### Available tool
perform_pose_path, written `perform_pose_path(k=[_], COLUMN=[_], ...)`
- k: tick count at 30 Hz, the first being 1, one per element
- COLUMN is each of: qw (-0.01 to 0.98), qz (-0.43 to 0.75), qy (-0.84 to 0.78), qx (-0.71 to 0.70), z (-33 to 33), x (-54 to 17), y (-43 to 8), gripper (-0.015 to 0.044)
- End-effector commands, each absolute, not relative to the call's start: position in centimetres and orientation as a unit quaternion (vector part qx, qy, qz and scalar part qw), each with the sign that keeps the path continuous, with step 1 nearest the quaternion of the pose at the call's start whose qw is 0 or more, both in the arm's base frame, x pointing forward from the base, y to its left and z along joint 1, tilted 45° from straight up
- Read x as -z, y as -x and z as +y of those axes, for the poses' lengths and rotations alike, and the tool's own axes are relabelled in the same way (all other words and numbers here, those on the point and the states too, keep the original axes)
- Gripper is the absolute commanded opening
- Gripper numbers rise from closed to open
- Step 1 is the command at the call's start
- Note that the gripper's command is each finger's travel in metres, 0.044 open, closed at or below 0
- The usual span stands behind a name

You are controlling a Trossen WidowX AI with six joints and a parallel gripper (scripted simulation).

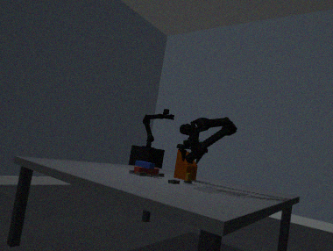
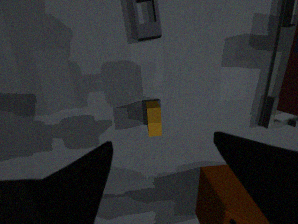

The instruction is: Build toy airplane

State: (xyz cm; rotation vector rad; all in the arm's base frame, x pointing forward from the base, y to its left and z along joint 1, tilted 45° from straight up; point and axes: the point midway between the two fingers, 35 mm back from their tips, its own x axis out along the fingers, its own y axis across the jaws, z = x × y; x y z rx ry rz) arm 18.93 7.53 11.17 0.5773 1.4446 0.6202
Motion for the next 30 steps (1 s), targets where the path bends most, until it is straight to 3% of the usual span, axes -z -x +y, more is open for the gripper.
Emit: perform_pose_path(k=[1, 30], qw=[0.663, 0.664], qz=[0.643, 0.644], qy=[-0.261, -0.259], qx=[-0.279, -0.279], z=[10.0, 12.7], x=[-9.0, -6.1], y=[-18.4, -18.6], gripper=[0.044, 0.044])
